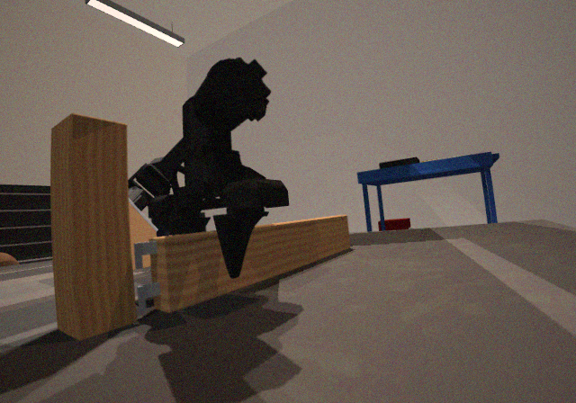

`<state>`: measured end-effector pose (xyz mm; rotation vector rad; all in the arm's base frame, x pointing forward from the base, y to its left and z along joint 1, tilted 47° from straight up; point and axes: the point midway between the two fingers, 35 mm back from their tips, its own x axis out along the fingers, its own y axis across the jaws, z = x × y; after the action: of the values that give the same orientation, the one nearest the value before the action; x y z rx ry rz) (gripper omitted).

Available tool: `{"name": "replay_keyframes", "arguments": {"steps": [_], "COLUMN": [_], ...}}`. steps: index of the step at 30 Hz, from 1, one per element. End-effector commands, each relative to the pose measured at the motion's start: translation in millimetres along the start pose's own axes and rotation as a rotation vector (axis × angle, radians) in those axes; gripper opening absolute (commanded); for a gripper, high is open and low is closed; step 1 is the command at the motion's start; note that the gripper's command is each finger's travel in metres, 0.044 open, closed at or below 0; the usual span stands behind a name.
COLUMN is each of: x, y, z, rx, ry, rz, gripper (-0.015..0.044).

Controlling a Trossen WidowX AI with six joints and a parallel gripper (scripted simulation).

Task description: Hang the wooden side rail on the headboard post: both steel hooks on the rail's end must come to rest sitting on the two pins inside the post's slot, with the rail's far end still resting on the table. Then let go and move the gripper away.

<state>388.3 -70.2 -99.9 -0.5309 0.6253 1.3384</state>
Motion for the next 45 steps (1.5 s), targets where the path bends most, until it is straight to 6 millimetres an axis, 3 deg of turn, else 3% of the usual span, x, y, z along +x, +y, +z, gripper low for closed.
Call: {"name": "replay_keyframes", "arguments": {"steps": [1, 4, 9, 13, 45], "x": [-1, -1, -1, -1, 0], "y": [0, 0, 0, 0, 11], "z": [0, 0, 0, 0, -1], "rx": [0.004, 0.004, 0.004, 0.004, -0.03], "ry": [-0.005, -0.005, -0.005, -0.005, -0.005], "rz": [-0.005, -0.005, -0.005, -0.005, -0.005], "gripper": [0.0204, 0.0125, 0.0092, 0.0, 0.0]}}
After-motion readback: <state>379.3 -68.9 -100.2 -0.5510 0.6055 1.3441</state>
